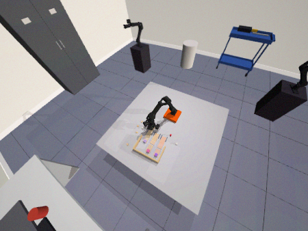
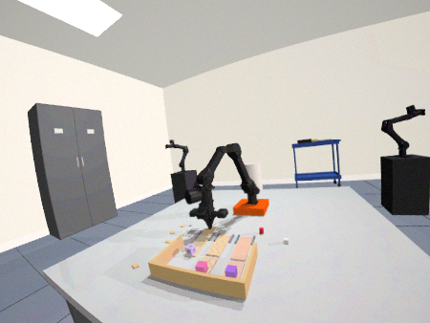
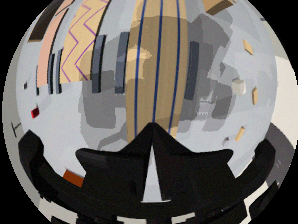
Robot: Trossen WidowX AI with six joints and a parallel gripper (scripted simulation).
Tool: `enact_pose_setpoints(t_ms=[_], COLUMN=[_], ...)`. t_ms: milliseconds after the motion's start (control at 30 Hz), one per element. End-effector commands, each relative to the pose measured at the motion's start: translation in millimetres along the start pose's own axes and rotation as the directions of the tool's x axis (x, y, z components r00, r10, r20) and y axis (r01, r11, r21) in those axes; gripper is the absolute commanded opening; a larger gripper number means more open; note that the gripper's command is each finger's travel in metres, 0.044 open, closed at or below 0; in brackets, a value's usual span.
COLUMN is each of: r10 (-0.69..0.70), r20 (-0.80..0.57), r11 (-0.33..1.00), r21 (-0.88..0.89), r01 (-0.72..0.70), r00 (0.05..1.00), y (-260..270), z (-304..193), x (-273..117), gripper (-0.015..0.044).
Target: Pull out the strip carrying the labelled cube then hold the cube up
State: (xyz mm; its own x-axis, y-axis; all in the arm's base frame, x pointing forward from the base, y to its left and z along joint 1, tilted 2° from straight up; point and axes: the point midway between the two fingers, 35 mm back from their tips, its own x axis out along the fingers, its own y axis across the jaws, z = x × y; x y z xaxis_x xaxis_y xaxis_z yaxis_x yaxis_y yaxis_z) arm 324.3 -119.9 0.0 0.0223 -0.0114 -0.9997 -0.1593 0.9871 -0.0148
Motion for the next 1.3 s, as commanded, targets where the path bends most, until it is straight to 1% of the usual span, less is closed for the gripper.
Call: enact_pose_setpoints(t_ms=[0,1267], r10=[0.005,0.005], r20=[-0.023,-0.028], r11=[1.000,1.000], r21=[-0.003,-0.003], r01=[-0.005,-0.005], r00=[1.000,1.000], y=[1,3], z=[-13,-71], x=[5,4], gripper=[0.0000,0.0000])
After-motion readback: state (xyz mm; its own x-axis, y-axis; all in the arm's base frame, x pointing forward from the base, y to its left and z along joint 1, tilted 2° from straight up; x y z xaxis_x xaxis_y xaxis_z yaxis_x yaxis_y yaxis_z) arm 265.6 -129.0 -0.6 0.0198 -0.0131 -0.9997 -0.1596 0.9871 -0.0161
